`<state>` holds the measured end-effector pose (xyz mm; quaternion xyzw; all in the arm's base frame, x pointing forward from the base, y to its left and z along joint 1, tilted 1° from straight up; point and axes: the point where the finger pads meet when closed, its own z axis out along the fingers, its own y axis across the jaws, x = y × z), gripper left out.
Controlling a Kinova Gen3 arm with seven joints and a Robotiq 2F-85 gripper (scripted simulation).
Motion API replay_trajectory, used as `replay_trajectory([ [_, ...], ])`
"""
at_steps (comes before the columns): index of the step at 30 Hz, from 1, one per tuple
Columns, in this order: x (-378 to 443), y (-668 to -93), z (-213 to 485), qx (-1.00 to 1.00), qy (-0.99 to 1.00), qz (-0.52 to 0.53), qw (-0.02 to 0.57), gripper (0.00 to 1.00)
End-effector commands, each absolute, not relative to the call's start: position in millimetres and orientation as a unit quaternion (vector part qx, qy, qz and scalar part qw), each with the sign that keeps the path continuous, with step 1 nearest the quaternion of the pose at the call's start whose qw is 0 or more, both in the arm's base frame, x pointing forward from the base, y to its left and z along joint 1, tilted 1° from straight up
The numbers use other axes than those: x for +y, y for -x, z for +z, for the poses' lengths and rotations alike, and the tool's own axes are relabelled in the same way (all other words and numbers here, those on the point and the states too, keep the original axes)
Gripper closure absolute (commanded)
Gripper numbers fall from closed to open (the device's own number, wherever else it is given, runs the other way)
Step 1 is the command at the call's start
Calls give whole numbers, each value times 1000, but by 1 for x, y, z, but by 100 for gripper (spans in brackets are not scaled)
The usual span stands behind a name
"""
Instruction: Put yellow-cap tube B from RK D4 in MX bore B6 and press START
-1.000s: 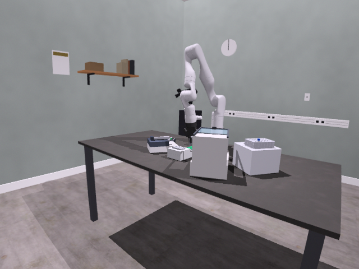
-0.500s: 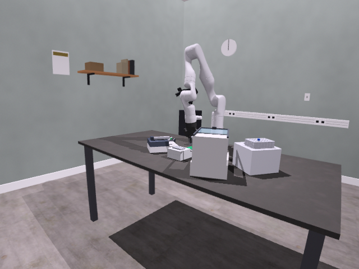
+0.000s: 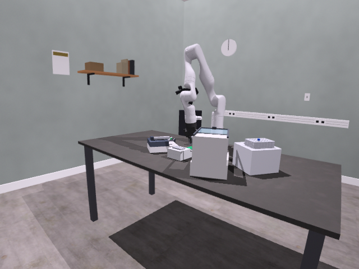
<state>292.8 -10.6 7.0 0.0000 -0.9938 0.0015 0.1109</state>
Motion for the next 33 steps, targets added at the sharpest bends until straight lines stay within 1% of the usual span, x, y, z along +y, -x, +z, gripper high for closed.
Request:
replay_trajectory([
  [1, -11, -293, 7, -994, 0, 2, 110, 58],
  [33, -11, -293, -3, -994, 0, 2, 110, 58],
])
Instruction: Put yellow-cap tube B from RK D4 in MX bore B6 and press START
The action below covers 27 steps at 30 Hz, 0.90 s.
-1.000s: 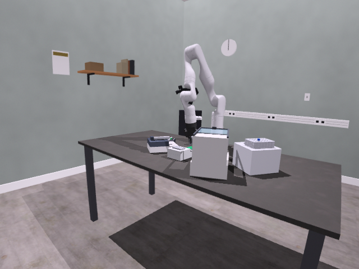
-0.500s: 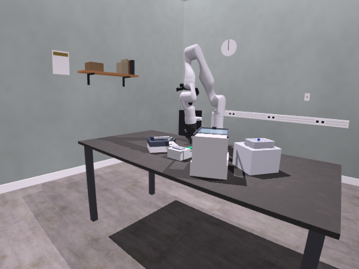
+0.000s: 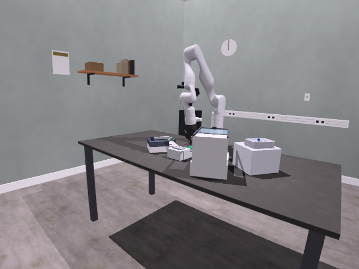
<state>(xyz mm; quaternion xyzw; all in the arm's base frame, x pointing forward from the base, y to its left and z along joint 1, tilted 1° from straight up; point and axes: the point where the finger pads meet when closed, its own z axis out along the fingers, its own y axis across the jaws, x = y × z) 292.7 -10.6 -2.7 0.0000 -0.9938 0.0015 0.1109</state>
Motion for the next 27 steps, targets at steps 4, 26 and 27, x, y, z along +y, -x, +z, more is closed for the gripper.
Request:
replay_trajectory([
  [4, -11, -293, -3, -994, 0, 2, 110, 58],
  [26, -11, -293, -10, -994, 0, 2, 110, 58],
  [27, -11, -293, -10, -994, 0, 2, 110, 58],
])
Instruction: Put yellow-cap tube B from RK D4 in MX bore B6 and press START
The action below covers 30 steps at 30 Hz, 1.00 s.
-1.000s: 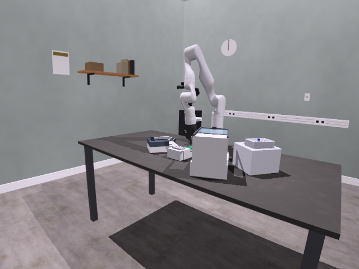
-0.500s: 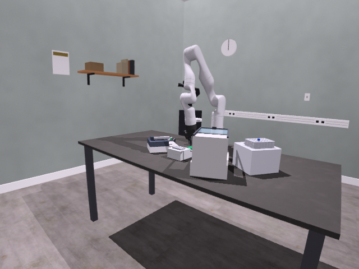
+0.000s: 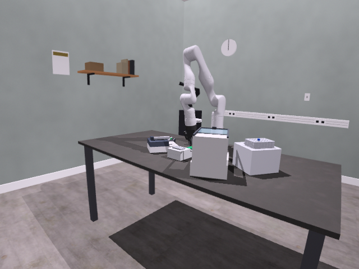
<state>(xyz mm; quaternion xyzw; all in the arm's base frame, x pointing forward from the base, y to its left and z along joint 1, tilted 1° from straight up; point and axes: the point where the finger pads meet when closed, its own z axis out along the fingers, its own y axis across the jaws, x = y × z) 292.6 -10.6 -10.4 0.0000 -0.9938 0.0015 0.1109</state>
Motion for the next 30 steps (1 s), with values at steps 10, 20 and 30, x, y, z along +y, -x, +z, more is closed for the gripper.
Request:
replay_trajectory([
  [10, -11, -293, -9, -994, 0, 2, 110, 90],
  [20, -11, -293, -9, -994, 0, 2, 110, 90],
  [30, -11, -293, -9, -994, 0, 2, 110, 90],
])
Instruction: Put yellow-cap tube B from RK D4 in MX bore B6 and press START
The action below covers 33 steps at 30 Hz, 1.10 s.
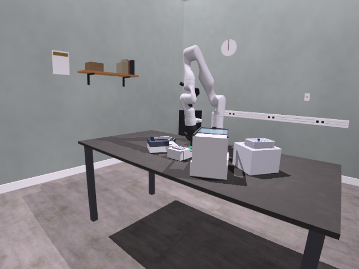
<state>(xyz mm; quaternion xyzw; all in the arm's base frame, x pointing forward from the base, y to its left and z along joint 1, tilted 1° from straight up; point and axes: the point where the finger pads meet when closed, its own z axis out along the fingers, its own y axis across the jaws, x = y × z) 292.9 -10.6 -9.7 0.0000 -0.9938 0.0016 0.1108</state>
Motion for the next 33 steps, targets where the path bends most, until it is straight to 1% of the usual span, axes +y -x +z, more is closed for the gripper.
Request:
replay_trajectory([
  [1, -11, -293, -9, -994, 0, 2, 110, 90],
  [33, -11, -293, 7, -994, 0, 2, 110, 90],
])
